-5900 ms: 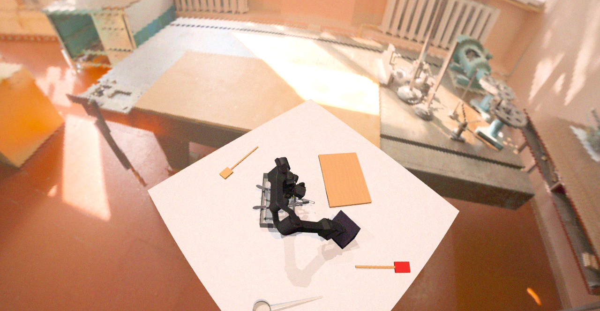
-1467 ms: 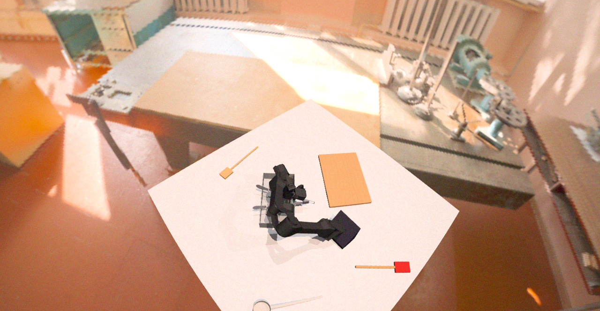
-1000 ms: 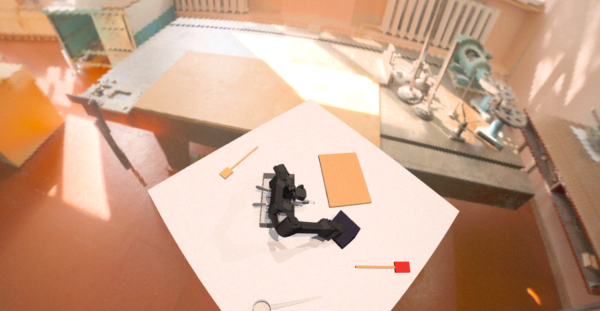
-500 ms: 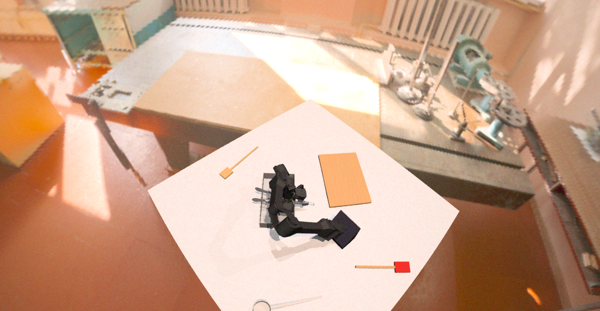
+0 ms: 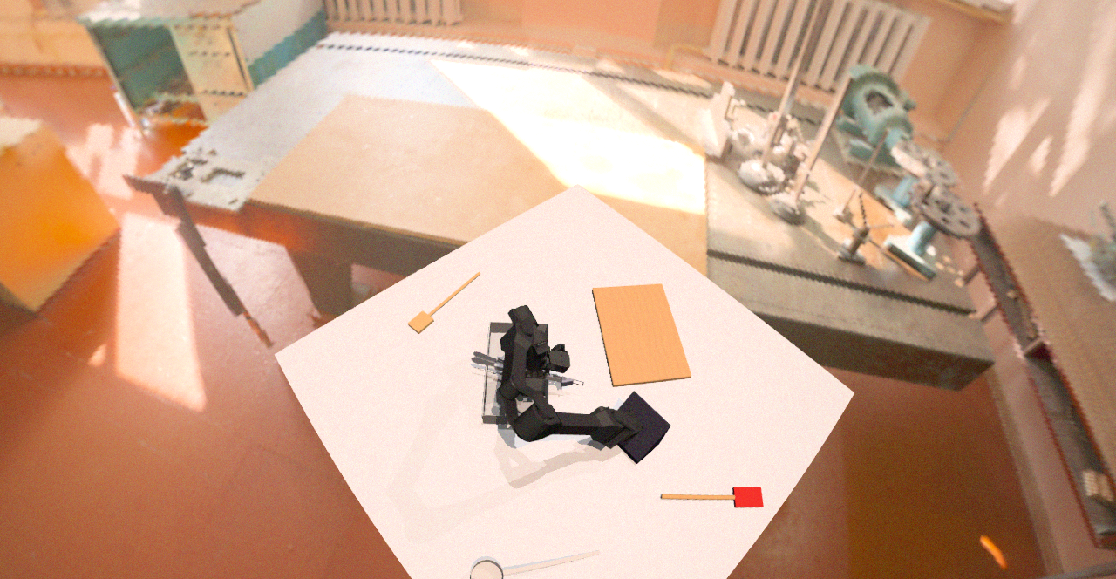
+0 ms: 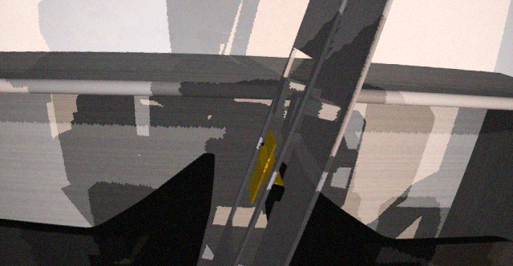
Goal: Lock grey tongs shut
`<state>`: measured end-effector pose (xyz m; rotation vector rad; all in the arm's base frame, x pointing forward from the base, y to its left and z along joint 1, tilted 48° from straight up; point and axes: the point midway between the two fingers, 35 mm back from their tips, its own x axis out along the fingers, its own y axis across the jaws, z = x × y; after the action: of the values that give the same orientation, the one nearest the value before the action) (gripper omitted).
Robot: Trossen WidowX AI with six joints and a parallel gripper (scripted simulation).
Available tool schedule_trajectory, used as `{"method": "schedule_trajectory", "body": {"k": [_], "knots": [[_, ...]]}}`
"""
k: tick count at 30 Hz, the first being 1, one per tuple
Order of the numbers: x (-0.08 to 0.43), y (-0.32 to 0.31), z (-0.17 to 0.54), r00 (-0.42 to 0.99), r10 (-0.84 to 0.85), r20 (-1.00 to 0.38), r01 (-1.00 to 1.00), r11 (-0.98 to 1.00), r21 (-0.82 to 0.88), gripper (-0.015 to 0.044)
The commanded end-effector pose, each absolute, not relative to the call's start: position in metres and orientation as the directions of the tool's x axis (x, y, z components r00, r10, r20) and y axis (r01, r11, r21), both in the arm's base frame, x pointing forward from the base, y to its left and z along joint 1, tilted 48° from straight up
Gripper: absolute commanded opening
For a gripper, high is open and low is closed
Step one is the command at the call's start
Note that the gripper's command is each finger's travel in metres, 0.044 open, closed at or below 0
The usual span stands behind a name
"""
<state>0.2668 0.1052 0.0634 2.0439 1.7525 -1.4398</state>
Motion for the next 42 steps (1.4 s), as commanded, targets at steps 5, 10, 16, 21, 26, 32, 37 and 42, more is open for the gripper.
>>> {"method": "schedule_trajectory", "body": {"k": [5,10,16,21,26,32,37,42], "knots": [[0.267,0.105,0.064,-0.101,0.726,-0.68,0.81,-0.337,-0.48,0.0041],[0.267,0.105,0.064,-0.101,0.726,-0.68,0.81,-0.337,-0.48,-0.0012],[0.267,0.105,0.064,-0.101,0.726,-0.68,0.81,-0.337,-0.48,-0.015],[0.268,0.103,0.065,-0.1,0.725,-0.681,0.81,-0.338,-0.479,-0.015],[0.279,0.071,0.092,-0.087,0.719,-0.689,0.808,-0.354,-0.471,-0.015],[0.28,0.012,0.148,-0.072,0.723,-0.687,0.803,-0.367,-0.47,-0.015],[0.28,0.01,0.15,-0.072,0.724,-0.686,0.803,-0.367,-0.47,-0.015],[0.28,0.01,0.15,-0.072,0.724,-0.686,0.803,-0.367,-0.47,-0.015]]}}
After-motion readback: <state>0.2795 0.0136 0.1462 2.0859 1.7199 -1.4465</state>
